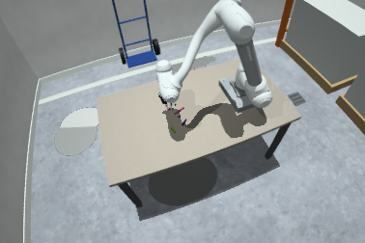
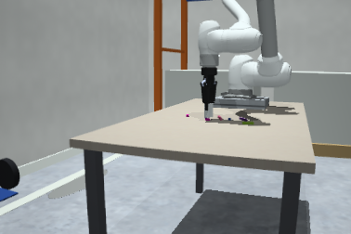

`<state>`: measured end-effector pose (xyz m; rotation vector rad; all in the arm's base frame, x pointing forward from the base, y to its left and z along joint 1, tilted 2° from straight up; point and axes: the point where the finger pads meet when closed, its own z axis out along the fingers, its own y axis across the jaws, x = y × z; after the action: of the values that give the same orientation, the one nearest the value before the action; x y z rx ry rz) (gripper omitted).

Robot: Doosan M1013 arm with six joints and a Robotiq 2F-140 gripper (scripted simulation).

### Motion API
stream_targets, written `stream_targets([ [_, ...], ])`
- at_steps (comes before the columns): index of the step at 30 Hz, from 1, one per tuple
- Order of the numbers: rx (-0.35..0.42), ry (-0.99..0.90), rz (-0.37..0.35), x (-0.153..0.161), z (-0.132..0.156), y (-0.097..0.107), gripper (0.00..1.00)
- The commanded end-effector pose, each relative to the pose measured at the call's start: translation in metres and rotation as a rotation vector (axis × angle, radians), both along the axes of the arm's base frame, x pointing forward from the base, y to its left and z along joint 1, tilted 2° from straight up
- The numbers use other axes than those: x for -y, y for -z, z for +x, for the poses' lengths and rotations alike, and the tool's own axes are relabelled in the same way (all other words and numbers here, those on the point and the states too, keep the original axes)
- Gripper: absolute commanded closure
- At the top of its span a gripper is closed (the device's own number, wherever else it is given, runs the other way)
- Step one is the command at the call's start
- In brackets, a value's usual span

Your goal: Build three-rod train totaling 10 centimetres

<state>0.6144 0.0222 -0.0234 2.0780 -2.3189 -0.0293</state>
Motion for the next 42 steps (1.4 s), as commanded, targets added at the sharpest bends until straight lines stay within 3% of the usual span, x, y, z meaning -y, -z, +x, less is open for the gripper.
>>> stream_targets([
  [1, 0.000, 0.000, 0.000, 0.000, 0.000, 0.002, 0.85],
  [18, 0.000, 0.000, 0.000, 0.000, 0.000, 0.014, 0.85],
  [42, 0.000, 0.000, 0.000, 0.000, -0.001, 0.015, 0.85],
])
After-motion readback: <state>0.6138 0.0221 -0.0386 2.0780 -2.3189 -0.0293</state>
